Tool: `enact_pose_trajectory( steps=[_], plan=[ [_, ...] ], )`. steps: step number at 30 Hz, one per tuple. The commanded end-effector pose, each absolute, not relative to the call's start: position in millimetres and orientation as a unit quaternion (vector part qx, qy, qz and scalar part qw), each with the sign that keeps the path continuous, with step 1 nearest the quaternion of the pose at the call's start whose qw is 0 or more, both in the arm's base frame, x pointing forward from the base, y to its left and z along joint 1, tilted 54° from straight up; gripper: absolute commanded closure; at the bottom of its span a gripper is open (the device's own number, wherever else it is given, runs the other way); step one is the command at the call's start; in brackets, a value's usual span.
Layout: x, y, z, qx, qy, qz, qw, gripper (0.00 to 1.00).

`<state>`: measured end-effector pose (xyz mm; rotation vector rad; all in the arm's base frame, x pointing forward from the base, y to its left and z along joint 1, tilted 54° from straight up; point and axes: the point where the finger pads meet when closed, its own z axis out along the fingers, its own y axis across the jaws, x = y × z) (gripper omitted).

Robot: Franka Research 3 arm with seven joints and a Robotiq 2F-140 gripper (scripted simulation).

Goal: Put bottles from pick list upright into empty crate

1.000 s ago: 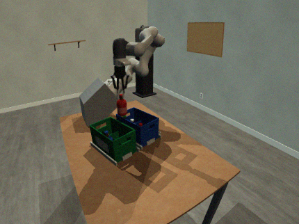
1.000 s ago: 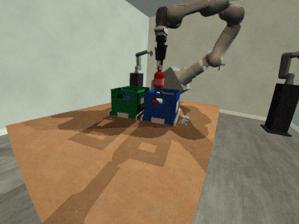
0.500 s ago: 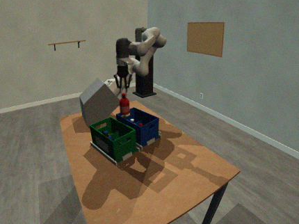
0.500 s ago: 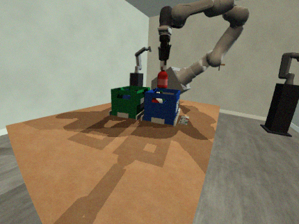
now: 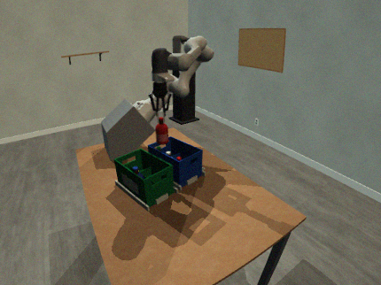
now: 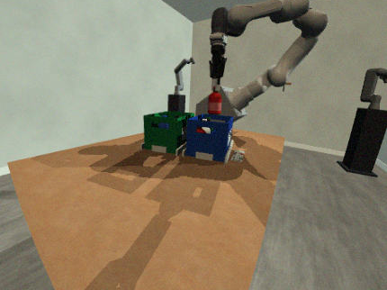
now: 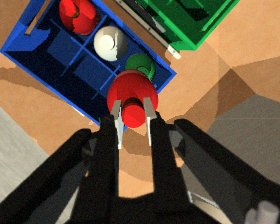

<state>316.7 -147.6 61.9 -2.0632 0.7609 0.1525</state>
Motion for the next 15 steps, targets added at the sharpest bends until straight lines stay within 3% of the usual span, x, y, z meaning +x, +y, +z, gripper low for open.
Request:
enact_pose_trajectory(
  steps=[1,15],
  plan=[
    [316.9,-147.1,69.8,-0.835,0.309,0.057,0.452,1.0],
    [313.1,-132.5,88.4,-0.835,0.309,0.057,0.452,1.0]
  ],
)
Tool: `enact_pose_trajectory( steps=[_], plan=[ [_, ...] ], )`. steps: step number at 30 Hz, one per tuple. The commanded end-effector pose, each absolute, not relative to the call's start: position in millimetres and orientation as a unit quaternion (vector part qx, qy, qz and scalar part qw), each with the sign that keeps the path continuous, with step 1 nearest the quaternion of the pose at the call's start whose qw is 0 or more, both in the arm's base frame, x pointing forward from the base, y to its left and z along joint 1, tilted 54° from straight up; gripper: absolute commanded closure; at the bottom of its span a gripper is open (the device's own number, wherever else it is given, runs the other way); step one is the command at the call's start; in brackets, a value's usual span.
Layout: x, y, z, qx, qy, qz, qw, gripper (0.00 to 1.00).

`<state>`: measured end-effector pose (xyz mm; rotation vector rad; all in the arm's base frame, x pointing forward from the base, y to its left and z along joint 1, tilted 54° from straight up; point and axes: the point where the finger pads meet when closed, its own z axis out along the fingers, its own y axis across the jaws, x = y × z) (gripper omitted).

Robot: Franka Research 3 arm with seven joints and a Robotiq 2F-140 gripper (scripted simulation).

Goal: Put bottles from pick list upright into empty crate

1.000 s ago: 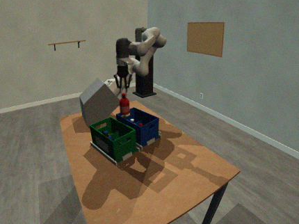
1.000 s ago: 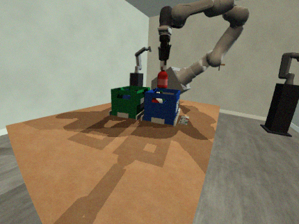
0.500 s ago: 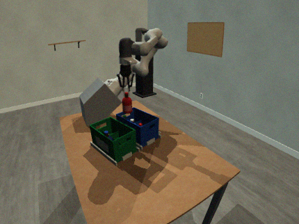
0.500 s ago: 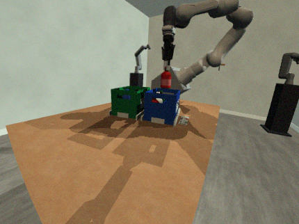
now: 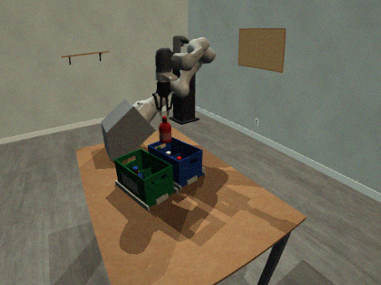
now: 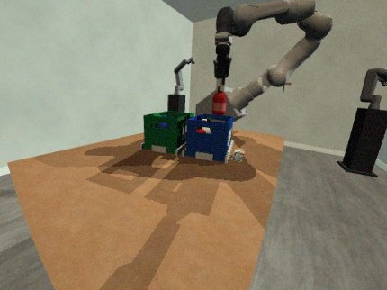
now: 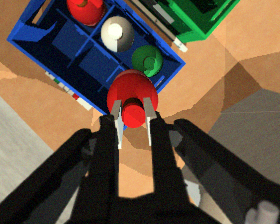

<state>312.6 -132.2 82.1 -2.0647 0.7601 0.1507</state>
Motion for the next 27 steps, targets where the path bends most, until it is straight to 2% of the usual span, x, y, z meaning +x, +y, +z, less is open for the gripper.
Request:
enact_pose_trajectory(
  steps=[1,27],
  plan=[
    [312.8,-131.2,89.9,-0.835,0.309,0.057,0.452,1.0],
    [308.5,-112.0,114.5,-0.835,0.309,0.057,0.452,1.0]
  ],
)
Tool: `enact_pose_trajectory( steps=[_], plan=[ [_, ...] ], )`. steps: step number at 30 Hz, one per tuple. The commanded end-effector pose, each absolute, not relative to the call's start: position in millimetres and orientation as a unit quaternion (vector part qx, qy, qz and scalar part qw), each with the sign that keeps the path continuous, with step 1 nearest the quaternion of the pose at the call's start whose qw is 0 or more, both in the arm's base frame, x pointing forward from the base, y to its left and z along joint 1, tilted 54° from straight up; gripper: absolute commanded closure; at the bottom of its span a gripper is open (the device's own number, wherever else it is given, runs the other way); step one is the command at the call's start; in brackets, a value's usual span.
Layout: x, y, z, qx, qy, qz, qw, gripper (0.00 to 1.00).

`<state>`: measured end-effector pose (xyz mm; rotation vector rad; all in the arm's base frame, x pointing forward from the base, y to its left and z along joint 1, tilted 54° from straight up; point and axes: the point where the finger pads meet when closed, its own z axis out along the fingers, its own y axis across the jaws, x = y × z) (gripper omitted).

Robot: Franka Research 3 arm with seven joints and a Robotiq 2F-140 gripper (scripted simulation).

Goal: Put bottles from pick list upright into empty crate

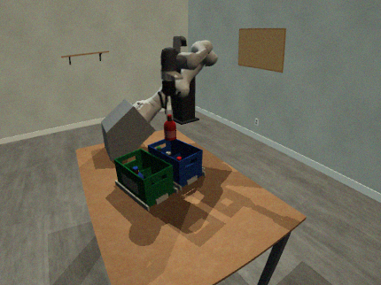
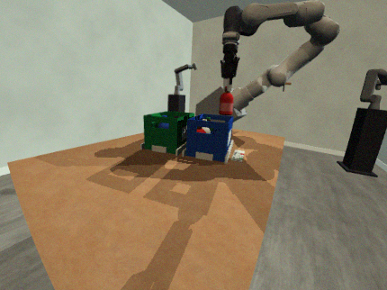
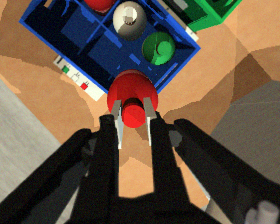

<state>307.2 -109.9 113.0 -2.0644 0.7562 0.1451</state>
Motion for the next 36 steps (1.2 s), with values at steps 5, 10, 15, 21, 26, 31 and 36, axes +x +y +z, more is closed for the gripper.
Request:
enact_pose_trajectory(
  steps=[5,10,15,21,26,31,36],
  plan=[
    [308.7,-112.5,114.0,-0.835,0.309,0.057,0.452,1.0],
    [309.0,-113.2,113.1,-0.835,0.309,0.057,0.452,1.0],
    [309.3,-113.9,112.2,-0.835,0.309,0.057,0.452,1.0],
    [309.4,-114.6,111.4,-0.835,0.309,0.057,0.452,1.0],
    [309.5,-115.3,110.4,-0.835,0.309,0.057,0.452,1.0],
    [309.5,-116.0,109.5,-0.835,0.309,0.057,0.452,1.0],
    [309.5,-116.4,109.0,-0.835,0.309,0.057,0.452,1.0]
  ],
)
